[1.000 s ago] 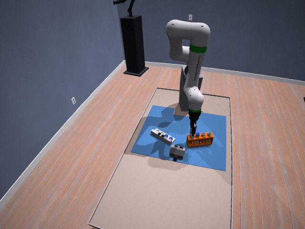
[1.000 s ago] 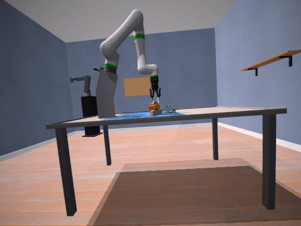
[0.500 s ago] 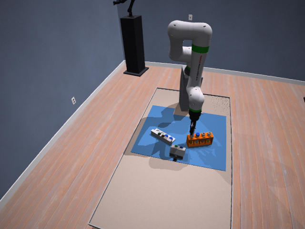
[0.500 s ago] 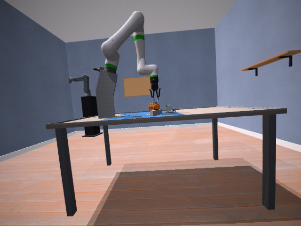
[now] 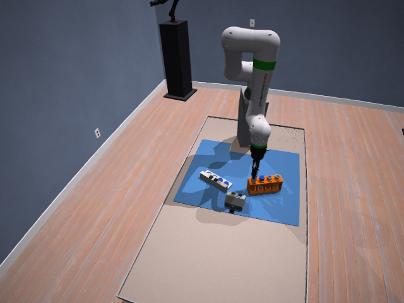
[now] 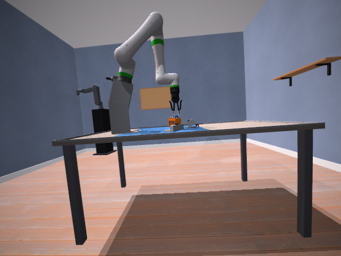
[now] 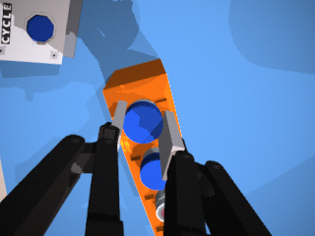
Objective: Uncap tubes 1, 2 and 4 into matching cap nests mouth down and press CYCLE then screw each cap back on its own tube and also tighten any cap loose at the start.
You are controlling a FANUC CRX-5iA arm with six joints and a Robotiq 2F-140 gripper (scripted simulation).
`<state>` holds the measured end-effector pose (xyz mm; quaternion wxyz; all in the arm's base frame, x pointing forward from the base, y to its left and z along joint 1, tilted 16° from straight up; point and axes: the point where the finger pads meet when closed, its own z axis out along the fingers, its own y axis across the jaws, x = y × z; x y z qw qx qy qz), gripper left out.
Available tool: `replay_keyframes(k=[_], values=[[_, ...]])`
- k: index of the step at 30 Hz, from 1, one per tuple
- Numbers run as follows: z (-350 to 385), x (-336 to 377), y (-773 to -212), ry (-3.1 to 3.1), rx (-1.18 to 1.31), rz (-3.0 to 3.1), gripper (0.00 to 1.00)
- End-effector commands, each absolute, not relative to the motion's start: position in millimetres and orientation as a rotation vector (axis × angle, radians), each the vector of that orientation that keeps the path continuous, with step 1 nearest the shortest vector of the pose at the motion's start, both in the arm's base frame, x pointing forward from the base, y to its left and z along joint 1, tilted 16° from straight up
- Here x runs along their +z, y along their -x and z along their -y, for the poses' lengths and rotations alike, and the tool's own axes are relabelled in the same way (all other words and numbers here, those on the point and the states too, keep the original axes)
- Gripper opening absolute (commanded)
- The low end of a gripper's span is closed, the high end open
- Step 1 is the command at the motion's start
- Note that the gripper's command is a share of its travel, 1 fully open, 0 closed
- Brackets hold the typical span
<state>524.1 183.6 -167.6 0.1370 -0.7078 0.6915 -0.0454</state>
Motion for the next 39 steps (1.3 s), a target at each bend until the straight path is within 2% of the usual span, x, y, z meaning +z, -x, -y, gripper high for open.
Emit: replay_keyframes(k=[1,20,28,29,39], values=[[-183.7,-167.1,-524.6,2.222,-0.160,-1.829,0.00],[-183.6,-166.7,-524.5,2.833,-0.307,-0.769,0.00],[-183.6,-166.7,-524.5,2.833,-0.307,-0.769,0.00],[-183.6,-166.7,-524.5,2.833,-0.307,-0.769,0.35],[-183.6,-166.7,-524.5,2.833,-0.307,-0.769,0.35]])
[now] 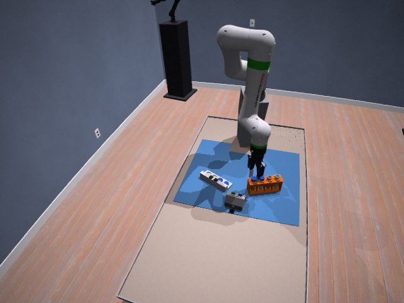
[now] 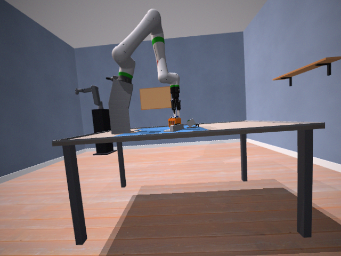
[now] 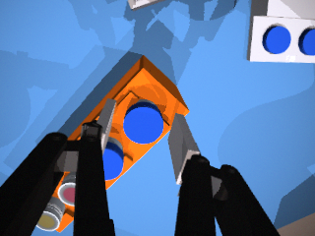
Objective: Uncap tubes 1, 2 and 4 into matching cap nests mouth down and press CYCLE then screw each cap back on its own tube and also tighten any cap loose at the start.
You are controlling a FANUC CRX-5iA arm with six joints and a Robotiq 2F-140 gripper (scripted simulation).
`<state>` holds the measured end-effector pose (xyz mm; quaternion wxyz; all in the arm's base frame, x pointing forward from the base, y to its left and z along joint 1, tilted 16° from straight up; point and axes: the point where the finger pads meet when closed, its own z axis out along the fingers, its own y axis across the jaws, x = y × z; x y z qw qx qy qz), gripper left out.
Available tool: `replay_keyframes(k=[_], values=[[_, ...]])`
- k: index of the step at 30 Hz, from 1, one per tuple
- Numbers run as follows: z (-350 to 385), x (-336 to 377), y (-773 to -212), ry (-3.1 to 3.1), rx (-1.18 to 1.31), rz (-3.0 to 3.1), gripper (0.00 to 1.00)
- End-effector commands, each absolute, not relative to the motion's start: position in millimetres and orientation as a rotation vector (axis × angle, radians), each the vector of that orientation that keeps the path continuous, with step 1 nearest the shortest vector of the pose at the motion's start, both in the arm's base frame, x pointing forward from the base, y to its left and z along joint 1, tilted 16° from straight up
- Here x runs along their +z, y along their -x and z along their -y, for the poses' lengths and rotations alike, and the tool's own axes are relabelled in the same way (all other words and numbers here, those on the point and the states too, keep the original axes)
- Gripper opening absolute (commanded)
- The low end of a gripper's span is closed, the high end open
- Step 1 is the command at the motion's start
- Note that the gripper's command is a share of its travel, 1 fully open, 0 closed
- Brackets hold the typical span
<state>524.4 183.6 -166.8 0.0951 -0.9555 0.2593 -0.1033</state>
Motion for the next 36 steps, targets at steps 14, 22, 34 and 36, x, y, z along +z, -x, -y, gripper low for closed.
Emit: replay_keyframes(k=[14,22,34,36], values=[[-183.6,-166.7,-524.5,2.320,-0.180,-1.712,0.35],[-183.7,-166.7,-524.5,2.023,-0.122,-2.036,0.35],[-183.7,-166.7,-524.5,2.023,-0.122,-2.036,0.00],[-183.7,-166.7,-524.5,2.023,-0.122,-2.036,0.00]])
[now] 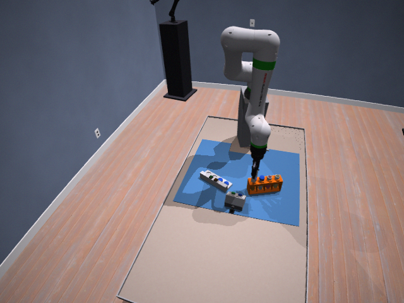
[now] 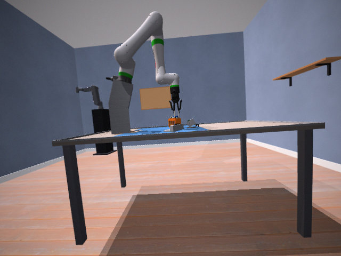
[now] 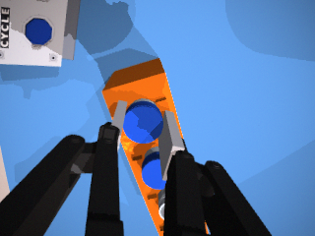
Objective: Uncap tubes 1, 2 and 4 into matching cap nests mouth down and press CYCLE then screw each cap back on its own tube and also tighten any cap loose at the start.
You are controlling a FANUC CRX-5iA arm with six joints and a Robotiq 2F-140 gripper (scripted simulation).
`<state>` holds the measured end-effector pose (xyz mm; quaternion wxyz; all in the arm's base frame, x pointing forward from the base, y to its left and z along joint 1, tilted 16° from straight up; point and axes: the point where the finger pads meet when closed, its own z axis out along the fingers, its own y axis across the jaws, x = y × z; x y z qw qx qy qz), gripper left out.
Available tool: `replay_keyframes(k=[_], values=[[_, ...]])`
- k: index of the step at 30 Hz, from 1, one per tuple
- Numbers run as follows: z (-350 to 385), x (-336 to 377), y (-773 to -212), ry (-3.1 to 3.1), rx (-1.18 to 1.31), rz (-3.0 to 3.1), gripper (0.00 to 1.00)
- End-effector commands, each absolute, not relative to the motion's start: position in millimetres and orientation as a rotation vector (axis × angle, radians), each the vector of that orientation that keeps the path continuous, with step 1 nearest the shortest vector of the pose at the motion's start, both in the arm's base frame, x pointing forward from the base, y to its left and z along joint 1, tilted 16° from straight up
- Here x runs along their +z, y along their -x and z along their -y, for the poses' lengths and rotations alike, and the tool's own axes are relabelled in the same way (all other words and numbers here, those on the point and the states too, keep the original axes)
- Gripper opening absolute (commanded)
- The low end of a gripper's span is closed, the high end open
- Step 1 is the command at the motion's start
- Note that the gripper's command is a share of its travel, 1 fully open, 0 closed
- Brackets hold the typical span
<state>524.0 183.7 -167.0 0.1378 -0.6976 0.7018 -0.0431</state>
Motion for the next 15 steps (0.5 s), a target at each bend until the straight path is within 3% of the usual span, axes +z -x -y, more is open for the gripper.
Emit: replay_keyframes(k=[1,7,15], values=[[-183.7,-166.7,-524.5,2.023,-0.122,-2.036,0.00],[-183.7,-166.7,-524.5,2.023,-0.122,-2.036,0.00],[-183.7,-166.4,-524.4,2.402,-0.198,-1.603,0.00]])
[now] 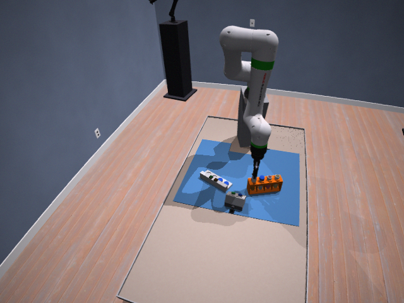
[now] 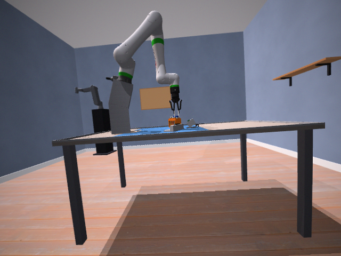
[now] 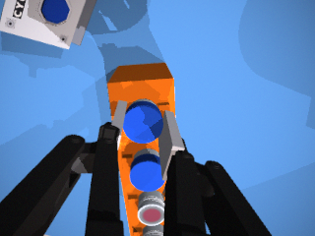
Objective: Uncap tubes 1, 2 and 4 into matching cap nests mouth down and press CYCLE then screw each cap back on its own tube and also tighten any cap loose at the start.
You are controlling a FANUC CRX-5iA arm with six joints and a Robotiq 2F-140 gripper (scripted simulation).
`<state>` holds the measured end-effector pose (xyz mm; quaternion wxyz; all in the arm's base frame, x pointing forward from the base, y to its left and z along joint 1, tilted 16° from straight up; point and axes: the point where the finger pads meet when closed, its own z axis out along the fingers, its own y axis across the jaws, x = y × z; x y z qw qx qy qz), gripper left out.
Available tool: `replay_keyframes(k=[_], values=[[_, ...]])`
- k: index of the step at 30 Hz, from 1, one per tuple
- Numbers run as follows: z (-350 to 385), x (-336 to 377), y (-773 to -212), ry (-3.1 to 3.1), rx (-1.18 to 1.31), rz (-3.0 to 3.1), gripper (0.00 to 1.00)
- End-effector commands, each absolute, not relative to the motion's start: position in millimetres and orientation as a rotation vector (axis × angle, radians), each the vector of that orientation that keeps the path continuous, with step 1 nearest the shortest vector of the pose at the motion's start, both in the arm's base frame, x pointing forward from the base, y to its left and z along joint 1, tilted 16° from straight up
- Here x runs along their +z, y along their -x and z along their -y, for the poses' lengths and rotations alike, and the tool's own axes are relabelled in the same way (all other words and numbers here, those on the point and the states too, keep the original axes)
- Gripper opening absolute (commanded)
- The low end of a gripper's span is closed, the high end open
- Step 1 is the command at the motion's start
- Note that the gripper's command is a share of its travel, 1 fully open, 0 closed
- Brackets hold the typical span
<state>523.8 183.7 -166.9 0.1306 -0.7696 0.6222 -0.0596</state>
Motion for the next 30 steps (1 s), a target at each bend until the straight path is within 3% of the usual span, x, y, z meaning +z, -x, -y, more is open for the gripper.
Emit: replay_keyframes(k=[1,15,23,24,30], values=[[-183.7,-166.4,-524.4,2.444,-0.207,-1.544,0.00],[-183.7,-166.1,-524.3,2.833,-0.307,-0.769,0.00],[-183.7,-166.1,-524.3,2.833,-0.307,-0.769,0.00],[-183.7,-166.1,-524.3,2.833,-0.307,-0.769,0.35],[-183.7,-166.1,-524.3,2.833,-0.307,-0.769,0.35]])
